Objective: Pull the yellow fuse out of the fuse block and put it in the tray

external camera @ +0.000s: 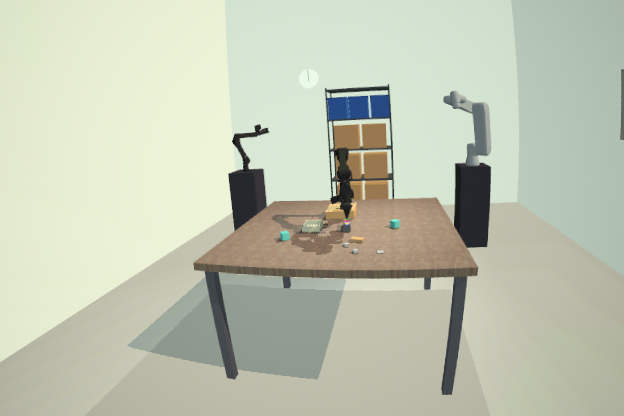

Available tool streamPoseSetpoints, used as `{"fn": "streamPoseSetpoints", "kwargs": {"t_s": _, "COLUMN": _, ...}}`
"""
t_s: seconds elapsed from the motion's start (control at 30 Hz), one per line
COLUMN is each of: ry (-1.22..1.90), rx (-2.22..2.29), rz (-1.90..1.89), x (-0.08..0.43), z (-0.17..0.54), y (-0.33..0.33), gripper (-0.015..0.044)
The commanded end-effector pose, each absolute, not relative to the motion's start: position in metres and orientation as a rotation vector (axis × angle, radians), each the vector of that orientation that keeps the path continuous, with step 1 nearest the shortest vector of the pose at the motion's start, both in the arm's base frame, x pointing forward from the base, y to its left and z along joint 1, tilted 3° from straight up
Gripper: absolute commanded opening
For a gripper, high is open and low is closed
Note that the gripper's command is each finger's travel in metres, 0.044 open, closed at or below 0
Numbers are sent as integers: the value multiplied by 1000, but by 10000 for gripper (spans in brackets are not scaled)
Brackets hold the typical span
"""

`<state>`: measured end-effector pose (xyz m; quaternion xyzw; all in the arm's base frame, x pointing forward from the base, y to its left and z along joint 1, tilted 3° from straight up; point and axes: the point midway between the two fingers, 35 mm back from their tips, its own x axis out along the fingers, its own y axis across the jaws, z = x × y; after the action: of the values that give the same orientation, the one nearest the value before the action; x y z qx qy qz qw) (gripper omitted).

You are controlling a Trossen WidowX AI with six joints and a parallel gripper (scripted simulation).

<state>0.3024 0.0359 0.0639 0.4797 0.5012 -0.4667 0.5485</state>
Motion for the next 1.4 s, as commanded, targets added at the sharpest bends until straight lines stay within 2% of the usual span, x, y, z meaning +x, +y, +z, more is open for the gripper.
{"fn": "streamPoseSetpoints", "kwargs": {"t_s": 0.0, "ry": 1189, "rx": 1124, "rz": -1107, "x": 302, "z": 58, "y": 35, "gripper": 74}}
{"fn": "streamPoseSetpoints", "kwargs": {"t_s": 1.37, "ry": 1189, "rx": 1124, "rz": -1108, "x": 303, "z": 33, "y": 34, "gripper": 74}}
